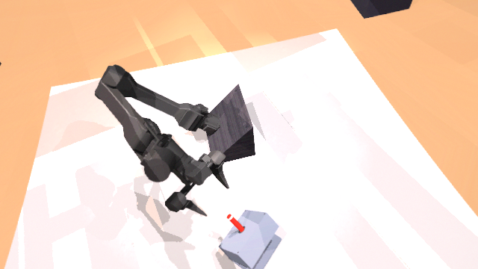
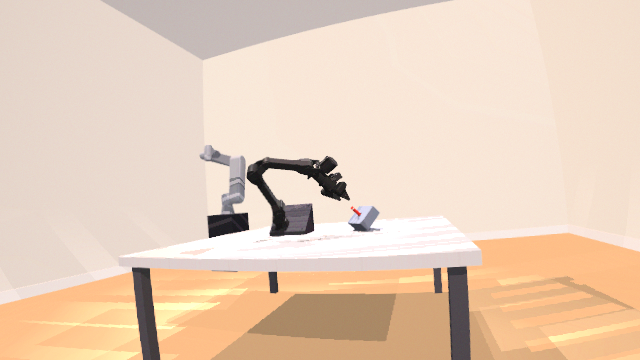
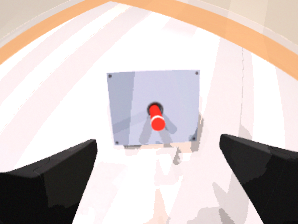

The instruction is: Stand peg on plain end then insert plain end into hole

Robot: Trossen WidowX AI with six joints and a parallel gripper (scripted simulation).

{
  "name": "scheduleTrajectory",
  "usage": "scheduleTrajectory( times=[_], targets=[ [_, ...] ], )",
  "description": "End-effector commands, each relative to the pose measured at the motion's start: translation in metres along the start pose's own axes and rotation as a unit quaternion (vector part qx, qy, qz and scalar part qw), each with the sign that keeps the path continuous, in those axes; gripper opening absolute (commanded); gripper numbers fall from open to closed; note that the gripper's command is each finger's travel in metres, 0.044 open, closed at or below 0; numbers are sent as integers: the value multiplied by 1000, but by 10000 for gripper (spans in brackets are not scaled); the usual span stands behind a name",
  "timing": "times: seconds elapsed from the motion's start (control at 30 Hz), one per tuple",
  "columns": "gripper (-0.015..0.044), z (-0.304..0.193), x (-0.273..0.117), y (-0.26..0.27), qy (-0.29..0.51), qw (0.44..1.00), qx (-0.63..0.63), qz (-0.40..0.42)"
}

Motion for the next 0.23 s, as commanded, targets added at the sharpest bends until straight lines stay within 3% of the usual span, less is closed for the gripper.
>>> scheduleTrajectory(
  times=[0.0,0.2],
  targets=[
    [440,0,-8,-1,-1,1000,3,-2],
    [440,0,-15,0,-1,1000,3,-2]
  ],
)
Point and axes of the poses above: the point midway between the two fingers, 35 mm back from their tips, its own x axis out along the fingers, its own y axis across the jaws, z = x × y, the point moved 3 cm from there along -x, back along the fingers, and after that the axes turned 4 degrees about x, right-handed, at the moved point
